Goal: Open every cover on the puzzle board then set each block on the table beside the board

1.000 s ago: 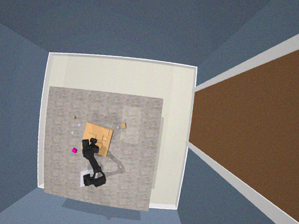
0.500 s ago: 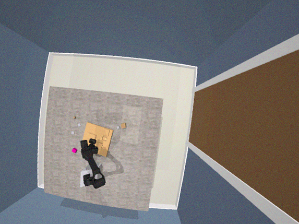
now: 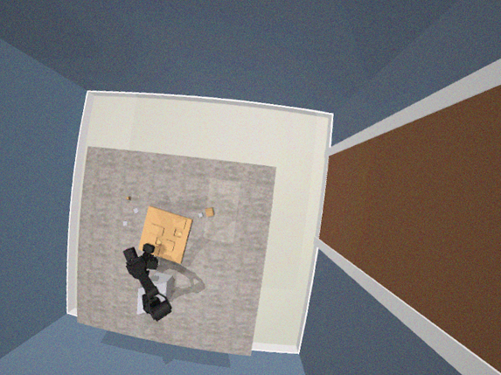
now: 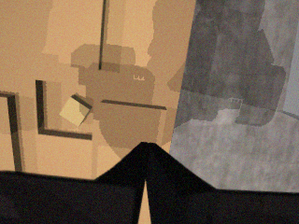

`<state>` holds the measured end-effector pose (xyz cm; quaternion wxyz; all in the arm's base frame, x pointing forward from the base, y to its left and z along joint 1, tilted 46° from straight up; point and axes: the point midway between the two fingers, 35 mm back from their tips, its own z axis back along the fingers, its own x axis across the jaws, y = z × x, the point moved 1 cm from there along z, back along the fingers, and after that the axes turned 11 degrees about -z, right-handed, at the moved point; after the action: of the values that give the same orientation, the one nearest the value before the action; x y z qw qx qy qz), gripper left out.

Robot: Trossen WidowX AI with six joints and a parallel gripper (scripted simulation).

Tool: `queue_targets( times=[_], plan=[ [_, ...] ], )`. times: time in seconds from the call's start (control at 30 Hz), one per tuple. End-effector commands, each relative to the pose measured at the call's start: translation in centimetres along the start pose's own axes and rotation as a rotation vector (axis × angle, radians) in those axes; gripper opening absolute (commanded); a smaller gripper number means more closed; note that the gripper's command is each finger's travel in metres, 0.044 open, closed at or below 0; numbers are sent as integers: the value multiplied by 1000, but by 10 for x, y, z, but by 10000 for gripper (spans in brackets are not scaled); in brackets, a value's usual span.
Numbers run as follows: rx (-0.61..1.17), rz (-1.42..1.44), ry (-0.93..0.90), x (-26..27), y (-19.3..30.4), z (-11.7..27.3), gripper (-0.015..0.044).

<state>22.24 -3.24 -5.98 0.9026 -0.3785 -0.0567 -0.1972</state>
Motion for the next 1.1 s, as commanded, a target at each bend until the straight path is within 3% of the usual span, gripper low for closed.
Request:
queue_targets(
  times=[0.0, 1.07],
  plan=[
    [-4, -3, 6, -20, 0, 0, 0],
    [-4, -3, 6, -23, 1, -9, 0]
  ],
)
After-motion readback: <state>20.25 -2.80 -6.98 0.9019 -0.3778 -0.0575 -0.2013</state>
